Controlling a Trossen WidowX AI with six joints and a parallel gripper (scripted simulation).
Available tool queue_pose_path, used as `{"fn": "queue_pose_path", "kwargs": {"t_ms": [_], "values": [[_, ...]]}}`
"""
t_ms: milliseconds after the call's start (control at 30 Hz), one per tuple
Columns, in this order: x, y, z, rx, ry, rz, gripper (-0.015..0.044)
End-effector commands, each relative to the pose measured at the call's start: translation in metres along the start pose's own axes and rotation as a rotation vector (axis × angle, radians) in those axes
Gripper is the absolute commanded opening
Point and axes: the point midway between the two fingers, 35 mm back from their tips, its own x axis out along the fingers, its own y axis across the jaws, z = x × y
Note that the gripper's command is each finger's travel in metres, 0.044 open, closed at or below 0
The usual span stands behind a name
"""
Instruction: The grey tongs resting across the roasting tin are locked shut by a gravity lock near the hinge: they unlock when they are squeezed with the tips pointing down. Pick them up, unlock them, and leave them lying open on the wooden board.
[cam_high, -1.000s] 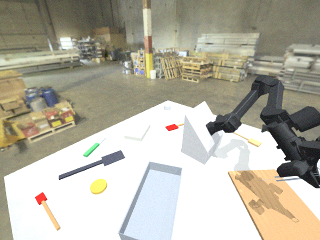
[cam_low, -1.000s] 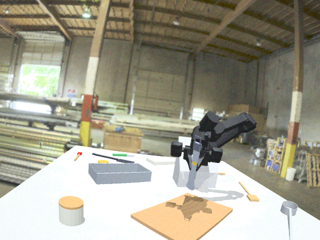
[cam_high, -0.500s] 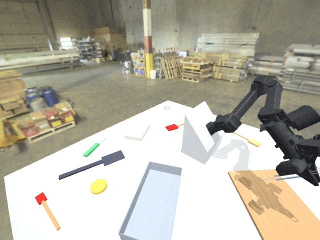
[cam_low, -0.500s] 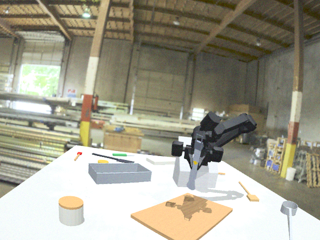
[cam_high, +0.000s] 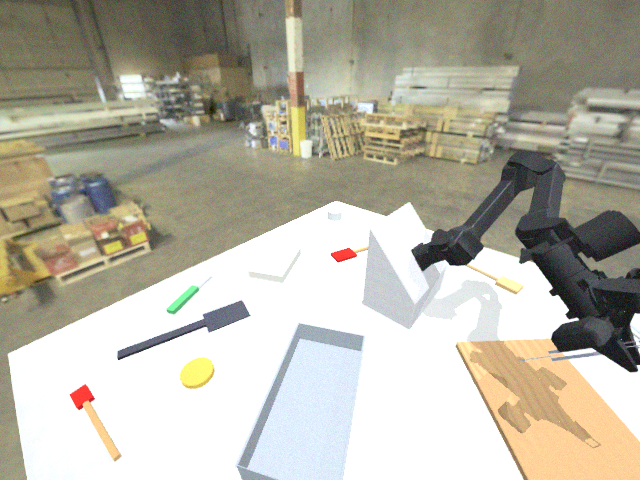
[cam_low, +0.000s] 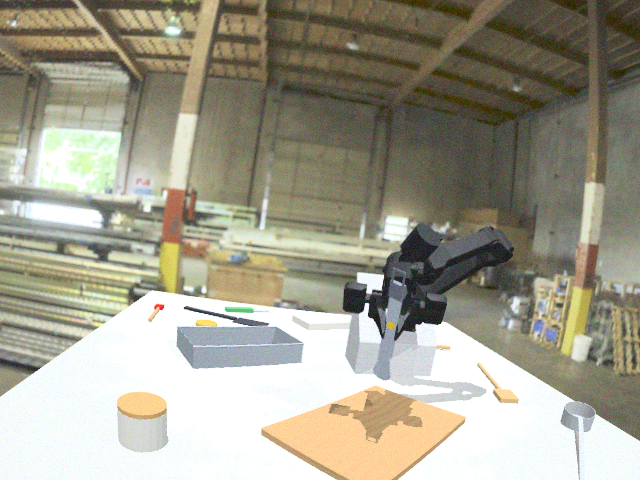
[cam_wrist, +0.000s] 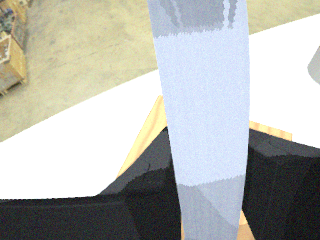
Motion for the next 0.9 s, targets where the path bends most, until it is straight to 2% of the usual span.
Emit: {"fn": "queue_pose_path", "kwargs": {"t_ms": [0,367,867], "values": [[0.000,0.001,0.000,0.002,-0.001,0.004,-0.0150],[0.004,-0.002,0.002,0.009,0.018,-0.005,-0.0150],[0.030,-0.016,0.004,0.037,0.177,-0.059,-0.0150]]}}
